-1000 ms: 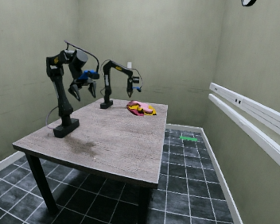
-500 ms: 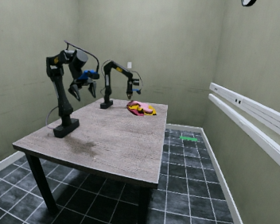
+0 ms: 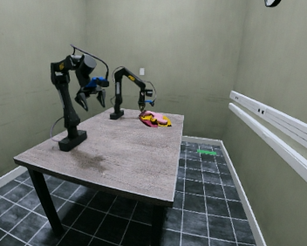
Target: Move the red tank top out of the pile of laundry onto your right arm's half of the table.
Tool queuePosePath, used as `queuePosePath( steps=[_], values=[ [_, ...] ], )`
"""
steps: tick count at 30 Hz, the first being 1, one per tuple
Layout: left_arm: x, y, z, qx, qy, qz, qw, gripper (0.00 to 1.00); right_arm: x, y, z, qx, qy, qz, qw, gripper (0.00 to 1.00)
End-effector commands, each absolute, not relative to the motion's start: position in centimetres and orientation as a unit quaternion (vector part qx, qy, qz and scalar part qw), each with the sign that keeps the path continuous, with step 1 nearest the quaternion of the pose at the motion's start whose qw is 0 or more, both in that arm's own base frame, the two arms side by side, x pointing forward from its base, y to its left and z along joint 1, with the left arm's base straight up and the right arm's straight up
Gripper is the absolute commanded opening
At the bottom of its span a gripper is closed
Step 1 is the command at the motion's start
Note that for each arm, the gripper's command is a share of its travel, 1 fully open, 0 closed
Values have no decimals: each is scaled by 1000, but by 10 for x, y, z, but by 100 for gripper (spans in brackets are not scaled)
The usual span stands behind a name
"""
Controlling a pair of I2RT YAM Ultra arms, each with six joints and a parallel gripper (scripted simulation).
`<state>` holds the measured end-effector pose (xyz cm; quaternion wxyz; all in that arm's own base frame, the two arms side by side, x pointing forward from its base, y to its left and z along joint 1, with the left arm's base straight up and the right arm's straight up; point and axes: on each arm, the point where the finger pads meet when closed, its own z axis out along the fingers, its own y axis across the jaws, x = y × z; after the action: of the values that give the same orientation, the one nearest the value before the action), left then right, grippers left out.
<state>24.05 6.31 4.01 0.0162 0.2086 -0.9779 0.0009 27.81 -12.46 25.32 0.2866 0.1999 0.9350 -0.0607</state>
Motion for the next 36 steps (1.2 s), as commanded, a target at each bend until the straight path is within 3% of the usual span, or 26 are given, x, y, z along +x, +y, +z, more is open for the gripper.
queuePosePath(
  steps=[1, 18, 19, 36],
  values=[
    [249, 66, 34, 208, -978, -6, 2, 60, 283, -128, 283, 195, 920, -75, 332, 92],
    [261, 68, 25, 207, -978, -7, -28, 60, 283, -128, 283, 195, 920, -75, 332, 92],
    [258, 67, 23, 208, -978, -6, -22, 33, 283, -128, 283, 195, 920, -75, 332, 92],
    [250, 63, 20, 205, -979, -3, -4, 33, 283, -128, 283, 195, 920, -74, 332, 92]
  ],
)
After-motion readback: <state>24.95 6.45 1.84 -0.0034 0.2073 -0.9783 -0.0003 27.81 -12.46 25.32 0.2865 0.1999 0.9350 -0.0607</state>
